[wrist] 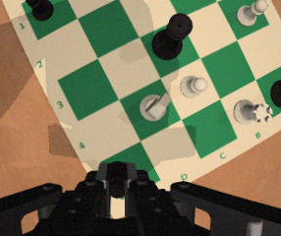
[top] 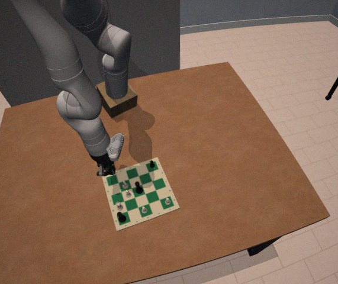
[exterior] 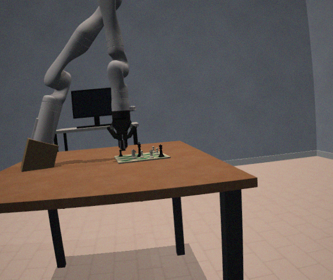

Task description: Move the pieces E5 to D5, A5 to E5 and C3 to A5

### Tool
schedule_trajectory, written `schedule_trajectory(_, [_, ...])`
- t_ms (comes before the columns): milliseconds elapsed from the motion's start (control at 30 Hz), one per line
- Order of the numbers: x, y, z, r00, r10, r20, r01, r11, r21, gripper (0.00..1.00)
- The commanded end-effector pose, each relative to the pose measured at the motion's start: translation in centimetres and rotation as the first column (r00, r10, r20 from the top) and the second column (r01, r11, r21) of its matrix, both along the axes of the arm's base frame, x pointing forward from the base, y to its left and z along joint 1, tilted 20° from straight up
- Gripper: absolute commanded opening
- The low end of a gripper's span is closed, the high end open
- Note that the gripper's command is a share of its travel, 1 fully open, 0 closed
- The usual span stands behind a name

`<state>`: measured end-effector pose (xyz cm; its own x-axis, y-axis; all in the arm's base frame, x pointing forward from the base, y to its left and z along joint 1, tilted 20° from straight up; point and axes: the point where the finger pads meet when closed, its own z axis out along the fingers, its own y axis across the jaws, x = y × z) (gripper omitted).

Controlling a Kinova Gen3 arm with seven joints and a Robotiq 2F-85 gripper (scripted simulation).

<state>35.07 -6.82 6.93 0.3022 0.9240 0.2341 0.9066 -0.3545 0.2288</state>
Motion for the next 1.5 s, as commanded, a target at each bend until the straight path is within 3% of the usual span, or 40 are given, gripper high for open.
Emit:
schedule_trajectory(0, [0.1,-1.2,1.4,1.0,-0.022,0.021,0.022,1.0,-0.018,0.0])
schedule_trajectory(367, [-1.1,-1.7,5.1,1.0,-0.022,0.021,0.022,1.0,-0.018,0.0])
schedule_trajectory(900, [-1.3,-1.8,5.5,1.0,-0.02,0.021,0.02,1.0,-0.018,0.0])
schedule_trajectory(1033, [-0.3,-1.6,5.9,0.993,0.114,0.036,-0.112,0.992,-0.061,0.0])
schedule_trajectory(1100, [-0.3,-1.6,5.9,0.993,0.114,0.036,-0.112,0.992,-0.061,0.0])
schedule_trajectory(1267, [1.9,-1.4,6.7,0.918,0.393,0.047,-0.381,0.91,-0.164,0.0])
schedule_trajectory(1467, [2.2,-1.4,6.8,0.903,0.428,0.045,-0.414,0.892,-0.179,0.0])
